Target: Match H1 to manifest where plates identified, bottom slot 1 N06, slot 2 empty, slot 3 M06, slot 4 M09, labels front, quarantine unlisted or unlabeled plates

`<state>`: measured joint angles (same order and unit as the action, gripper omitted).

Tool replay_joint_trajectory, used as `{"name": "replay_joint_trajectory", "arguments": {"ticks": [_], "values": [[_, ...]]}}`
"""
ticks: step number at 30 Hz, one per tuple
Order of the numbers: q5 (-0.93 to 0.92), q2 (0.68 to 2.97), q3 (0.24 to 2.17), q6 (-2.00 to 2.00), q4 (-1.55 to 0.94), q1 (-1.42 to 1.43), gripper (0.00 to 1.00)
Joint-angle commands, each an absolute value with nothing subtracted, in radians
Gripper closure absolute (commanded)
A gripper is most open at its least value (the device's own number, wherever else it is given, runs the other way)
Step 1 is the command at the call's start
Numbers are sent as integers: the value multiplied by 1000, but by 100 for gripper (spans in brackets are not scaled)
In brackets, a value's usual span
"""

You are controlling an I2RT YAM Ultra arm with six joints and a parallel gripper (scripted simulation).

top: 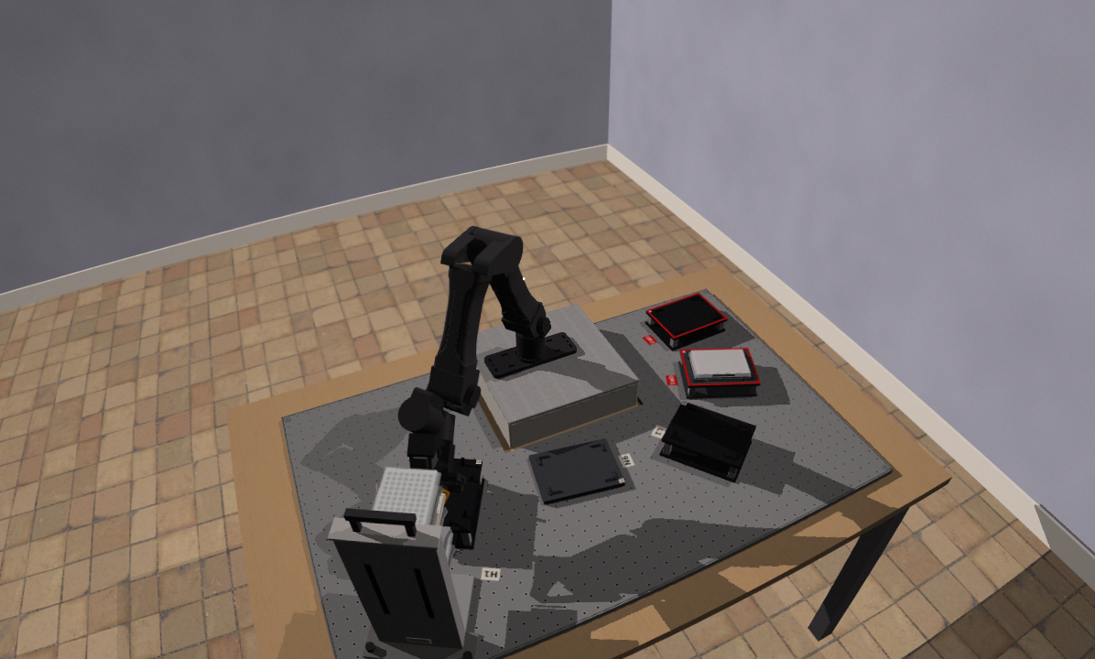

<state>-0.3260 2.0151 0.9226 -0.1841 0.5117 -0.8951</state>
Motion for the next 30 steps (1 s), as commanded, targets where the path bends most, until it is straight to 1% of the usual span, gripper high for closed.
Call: {"name": "replay_joint_trajectory", "arguments": {"ticks": [1, 10, 13, 15, 30], "values": [[-314, 2030, 970, -176, 534, -880, 100], [-314, 2030, 970, -176, 534, -880, 100], [-321, 1982, 949, -185, 541, -896, 100], [-328, 1978, 898, -191, 544, -908, 100], [-351, 1923, 810, -206, 572, -930, 100]]}}
